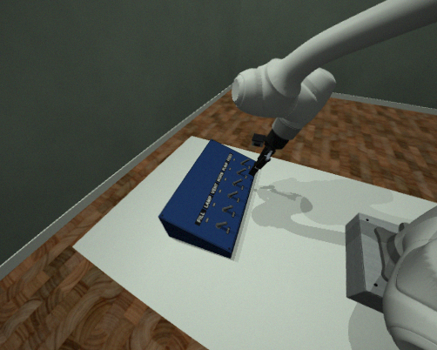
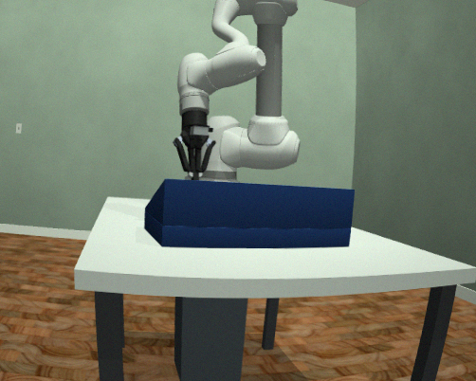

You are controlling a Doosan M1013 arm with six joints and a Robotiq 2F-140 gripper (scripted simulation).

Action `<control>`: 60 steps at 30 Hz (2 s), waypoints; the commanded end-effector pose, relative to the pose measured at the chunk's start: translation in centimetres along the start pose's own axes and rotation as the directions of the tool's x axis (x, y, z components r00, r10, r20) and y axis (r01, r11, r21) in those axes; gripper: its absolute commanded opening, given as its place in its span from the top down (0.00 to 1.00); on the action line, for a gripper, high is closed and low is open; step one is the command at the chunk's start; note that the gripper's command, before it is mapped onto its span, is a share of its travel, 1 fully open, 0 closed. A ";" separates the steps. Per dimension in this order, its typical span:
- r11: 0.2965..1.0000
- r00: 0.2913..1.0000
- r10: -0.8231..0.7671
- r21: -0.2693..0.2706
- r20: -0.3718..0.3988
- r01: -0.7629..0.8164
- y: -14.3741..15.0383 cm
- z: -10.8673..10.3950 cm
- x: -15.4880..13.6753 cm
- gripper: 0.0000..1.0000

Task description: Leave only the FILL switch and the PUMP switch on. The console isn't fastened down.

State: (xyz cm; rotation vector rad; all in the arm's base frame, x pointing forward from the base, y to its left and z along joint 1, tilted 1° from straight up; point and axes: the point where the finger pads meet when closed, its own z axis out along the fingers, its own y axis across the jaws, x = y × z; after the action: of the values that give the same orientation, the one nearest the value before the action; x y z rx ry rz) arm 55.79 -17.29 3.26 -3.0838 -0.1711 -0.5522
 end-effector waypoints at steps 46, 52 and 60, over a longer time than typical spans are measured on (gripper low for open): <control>1.000 1.000 0.000 0.000 -0.001 0.000 0.0 0.0 0.3 0.90; 1.000 1.000 0.000 0.000 -0.001 0.000 0.0 0.0 0.6 0.90; 1.000 1.000 0.000 0.000 -0.001 0.000 0.0 0.0 1.0 0.90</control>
State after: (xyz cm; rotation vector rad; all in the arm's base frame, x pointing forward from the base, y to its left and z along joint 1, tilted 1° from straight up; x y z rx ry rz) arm 56.58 -17.20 3.55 -3.0837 -0.1711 -0.5523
